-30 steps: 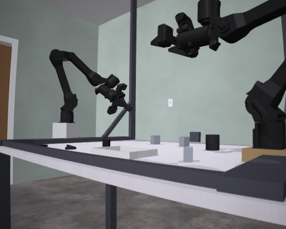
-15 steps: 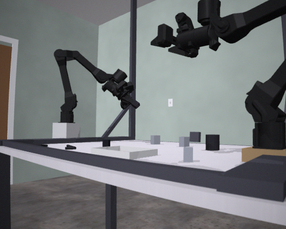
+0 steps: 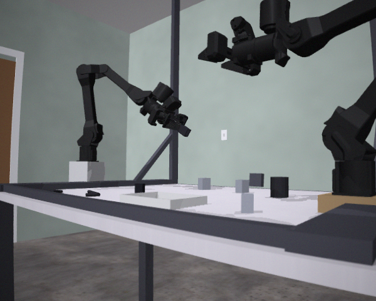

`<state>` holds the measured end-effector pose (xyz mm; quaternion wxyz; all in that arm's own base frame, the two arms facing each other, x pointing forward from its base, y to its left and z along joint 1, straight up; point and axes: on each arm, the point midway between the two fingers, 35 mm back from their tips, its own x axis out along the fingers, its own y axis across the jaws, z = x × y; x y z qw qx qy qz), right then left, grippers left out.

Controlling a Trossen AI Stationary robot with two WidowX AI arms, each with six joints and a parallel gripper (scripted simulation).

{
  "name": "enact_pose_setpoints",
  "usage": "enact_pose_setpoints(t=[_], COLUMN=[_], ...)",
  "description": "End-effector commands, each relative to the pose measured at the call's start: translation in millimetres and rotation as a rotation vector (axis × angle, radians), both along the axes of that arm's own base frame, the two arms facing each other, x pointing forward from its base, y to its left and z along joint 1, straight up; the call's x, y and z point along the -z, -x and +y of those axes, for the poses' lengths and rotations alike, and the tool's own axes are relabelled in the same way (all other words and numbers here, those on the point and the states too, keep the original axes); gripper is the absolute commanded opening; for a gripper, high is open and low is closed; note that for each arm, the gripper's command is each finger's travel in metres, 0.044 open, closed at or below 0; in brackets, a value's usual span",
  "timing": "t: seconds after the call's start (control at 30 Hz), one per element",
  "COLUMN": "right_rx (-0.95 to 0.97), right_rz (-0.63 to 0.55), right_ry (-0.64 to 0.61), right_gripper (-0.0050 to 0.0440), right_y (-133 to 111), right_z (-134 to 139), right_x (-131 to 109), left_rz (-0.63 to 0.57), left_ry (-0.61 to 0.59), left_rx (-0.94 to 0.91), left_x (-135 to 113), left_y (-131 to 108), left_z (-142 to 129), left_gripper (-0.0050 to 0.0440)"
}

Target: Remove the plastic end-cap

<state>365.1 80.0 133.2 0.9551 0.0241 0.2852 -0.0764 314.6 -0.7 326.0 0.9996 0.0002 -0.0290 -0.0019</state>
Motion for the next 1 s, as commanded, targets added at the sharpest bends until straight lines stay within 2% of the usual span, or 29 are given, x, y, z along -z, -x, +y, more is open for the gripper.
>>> enact_pose_setpoints(t=[0.0,0.17,0.23,0.4,0.47,0.97], right_rx=[0.123,0.276,0.248,0.329,0.329,0.511], right_rz=[-0.048,-0.101,-0.104,-0.139,-0.139,-0.169], right_ry=[-0.144,-0.334,-0.416,-0.604,-0.604,-1.186], right_gripper=[0.0,0.0,0.0,0.0,0.0,0.0], right_y=[-17,-35,-38,-51,-51,-88], right_z=[-19,-44,-20,-15,-15,13], right_x=[-10,-15,-17,-22,-22,-36], left_rz=[-0.018,-0.018,-0.018,-0.018,-0.018,-0.018], left_ry=[0.005,0.005,0.005,0.005,0.005,0.005], left_rx=[0.001,0.001,0.001,0.001,0.001,0.001], left_x=[-8,-8,-8,-8,-8,-8], left_y=[2,2,2,2,2,2], left_z=[0,0,0,0,0,0], left_gripper=[0.044,0.044,0.044,0.044,0.044,0.044])
